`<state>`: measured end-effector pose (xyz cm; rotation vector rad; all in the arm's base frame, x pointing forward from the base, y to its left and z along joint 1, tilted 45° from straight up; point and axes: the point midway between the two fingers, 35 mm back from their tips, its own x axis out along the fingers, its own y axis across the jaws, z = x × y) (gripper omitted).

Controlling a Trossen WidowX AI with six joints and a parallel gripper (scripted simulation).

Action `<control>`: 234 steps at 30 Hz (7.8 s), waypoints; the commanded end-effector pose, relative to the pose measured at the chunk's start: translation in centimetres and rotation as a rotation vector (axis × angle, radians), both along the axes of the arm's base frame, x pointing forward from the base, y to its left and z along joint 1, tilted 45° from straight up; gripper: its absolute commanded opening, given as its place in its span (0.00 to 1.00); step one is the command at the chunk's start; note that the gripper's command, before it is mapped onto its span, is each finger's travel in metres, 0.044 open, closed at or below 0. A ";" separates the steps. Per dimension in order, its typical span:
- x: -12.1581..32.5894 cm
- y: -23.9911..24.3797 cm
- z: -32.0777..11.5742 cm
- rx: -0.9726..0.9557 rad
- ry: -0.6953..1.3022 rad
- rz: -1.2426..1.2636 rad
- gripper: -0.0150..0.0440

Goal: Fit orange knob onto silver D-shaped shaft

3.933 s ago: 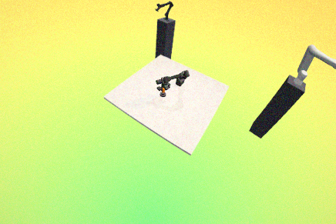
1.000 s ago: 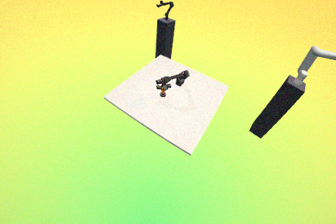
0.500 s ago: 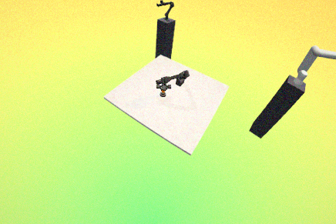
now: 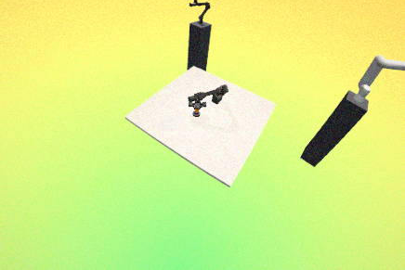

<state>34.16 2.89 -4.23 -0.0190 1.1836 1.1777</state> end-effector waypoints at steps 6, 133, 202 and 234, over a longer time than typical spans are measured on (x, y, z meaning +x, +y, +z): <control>0.0 0.1 0.0 0.001 0.002 -0.003 0.25; 0.1 0.1 0.0 -0.061 0.438 -0.451 0.25; 0.1 0.2 -0.1 -0.079 0.569 -0.586 0.25; 0.1 0.0 0.1 -0.092 0.654 -0.673 0.25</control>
